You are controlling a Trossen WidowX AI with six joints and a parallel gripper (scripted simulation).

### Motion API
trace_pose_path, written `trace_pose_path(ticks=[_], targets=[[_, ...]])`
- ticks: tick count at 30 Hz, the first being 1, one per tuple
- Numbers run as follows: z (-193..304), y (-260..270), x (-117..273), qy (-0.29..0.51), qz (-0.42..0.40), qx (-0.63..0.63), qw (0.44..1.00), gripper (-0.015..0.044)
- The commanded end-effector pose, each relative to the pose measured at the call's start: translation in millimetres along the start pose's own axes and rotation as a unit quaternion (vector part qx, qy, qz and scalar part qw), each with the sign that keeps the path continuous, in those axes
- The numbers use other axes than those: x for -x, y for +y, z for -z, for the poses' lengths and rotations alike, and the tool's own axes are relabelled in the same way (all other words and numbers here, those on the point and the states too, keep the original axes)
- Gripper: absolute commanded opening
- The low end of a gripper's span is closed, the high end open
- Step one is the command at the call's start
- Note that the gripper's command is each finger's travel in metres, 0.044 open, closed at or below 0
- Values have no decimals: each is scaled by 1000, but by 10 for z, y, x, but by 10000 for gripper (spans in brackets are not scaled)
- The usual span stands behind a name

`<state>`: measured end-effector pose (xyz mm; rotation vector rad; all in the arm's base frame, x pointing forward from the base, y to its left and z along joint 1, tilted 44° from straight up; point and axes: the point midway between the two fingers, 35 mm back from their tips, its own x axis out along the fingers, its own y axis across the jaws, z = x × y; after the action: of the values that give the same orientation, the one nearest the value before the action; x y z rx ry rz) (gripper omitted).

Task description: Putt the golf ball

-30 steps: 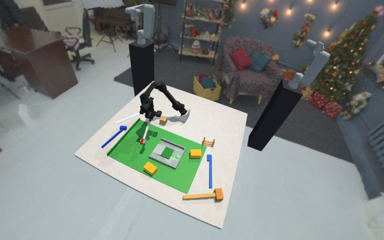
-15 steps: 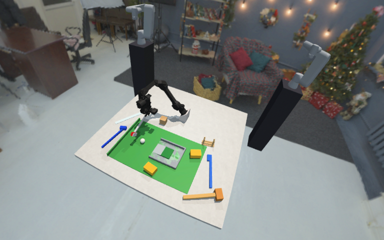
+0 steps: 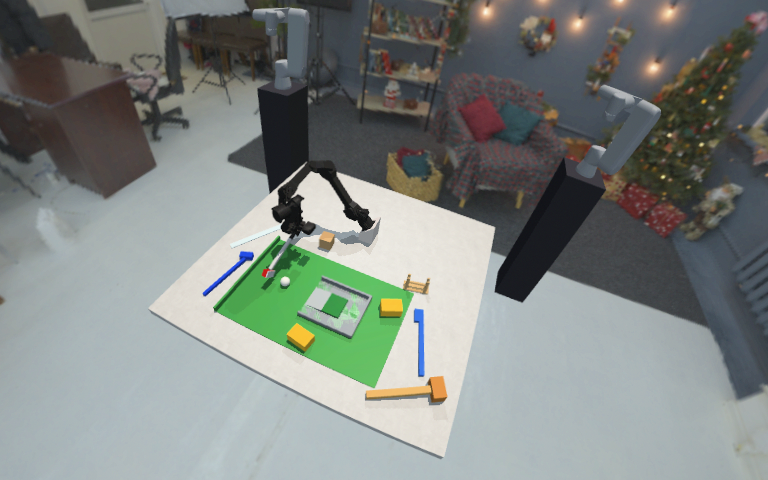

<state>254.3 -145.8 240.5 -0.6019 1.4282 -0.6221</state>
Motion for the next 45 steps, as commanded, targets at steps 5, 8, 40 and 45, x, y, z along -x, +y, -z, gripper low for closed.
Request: trace_pose_path(ticks=[5,8,40,45], targets=[[4,14,-121,0,-3,2,1000,0],[5,14,-169,-1,-2,2,1000,0],[20,-249,-264,3,2,-1,1000,0],[-59,378,-274,3,-9,0,1000,0]])
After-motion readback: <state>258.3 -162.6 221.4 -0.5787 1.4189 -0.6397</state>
